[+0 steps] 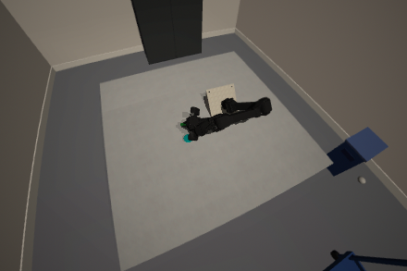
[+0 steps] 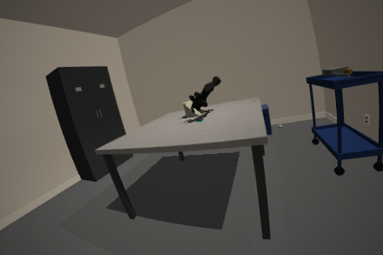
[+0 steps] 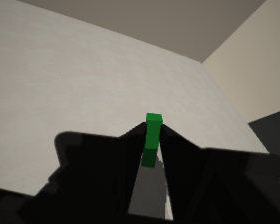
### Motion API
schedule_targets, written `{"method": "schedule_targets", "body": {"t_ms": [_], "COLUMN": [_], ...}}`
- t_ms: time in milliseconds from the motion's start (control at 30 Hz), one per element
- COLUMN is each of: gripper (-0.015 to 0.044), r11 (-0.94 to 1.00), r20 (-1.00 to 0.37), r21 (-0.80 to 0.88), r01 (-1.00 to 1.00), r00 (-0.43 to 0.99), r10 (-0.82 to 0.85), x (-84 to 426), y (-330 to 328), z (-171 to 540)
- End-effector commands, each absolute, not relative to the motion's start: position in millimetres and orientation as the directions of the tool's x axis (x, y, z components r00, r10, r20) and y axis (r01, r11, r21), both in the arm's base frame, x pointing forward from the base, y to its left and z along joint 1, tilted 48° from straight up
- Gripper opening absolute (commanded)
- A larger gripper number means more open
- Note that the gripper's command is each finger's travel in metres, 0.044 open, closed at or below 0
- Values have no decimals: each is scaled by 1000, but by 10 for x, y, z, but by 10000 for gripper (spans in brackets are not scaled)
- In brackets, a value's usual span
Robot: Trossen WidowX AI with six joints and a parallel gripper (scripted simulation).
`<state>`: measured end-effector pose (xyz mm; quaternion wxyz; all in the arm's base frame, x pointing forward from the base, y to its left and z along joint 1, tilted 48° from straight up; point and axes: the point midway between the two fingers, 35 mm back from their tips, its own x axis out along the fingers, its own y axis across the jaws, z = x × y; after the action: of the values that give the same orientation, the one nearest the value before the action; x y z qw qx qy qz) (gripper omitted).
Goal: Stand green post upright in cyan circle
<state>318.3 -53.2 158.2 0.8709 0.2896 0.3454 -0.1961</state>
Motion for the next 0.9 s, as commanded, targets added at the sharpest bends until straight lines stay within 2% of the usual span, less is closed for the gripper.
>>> {"method": "schedule_targets", "body": {"t_ms": [0,867], "gripper": [22,22], "r11": [745,688], "r20": [-692,-575], "r21": [383,465], "r01": [547,557], "r00": [704,781], "r10": [-161,-244], "x": [3163,3125], "y": [-530,-517], "z": [1609,1704]}}
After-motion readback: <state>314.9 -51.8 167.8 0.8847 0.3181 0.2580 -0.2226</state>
